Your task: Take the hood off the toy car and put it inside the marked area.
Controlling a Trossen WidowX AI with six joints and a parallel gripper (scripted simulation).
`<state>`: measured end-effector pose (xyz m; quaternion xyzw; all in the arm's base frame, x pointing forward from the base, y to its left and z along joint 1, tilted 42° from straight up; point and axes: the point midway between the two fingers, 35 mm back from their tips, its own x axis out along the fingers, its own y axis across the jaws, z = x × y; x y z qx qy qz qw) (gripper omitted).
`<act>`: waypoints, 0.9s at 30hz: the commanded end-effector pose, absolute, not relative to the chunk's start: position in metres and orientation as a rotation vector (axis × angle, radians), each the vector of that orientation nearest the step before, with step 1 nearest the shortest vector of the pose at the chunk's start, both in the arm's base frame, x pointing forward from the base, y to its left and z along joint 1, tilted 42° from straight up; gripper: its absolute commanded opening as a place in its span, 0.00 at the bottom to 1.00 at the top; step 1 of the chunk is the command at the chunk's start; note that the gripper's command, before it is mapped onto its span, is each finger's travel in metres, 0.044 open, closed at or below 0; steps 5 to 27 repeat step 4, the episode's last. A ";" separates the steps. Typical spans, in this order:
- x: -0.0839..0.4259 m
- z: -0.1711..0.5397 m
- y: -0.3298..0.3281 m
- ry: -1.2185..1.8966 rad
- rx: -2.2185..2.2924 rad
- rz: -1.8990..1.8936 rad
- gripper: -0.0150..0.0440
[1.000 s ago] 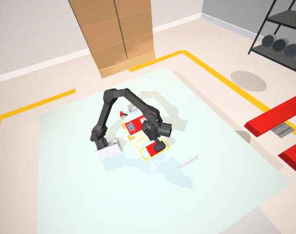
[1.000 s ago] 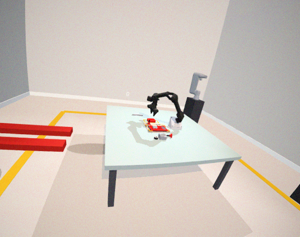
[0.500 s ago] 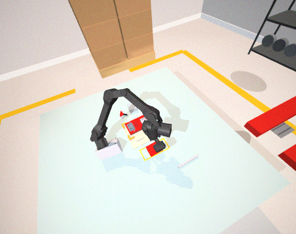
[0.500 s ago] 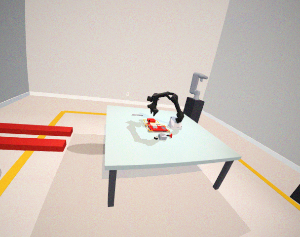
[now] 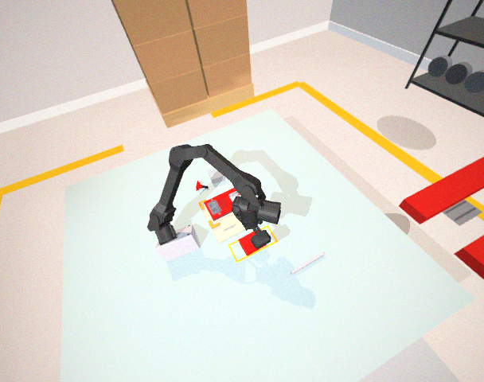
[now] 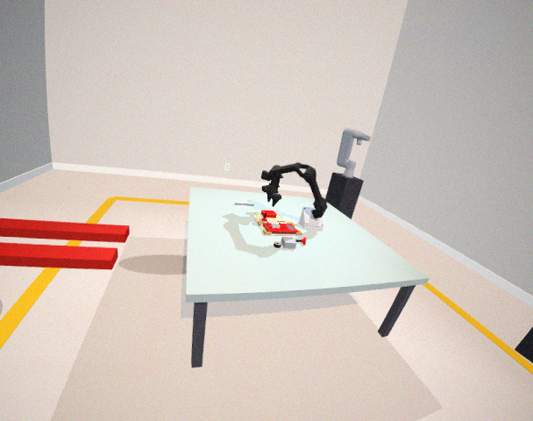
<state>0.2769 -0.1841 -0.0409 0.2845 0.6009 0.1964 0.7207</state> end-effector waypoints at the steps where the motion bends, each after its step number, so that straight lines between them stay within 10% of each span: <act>1: 0.276 -0.041 -0.184 1.330 0.622 0.437 1.00; 27: 0.276 -0.041 -0.184 1.330 0.622 0.437 1.00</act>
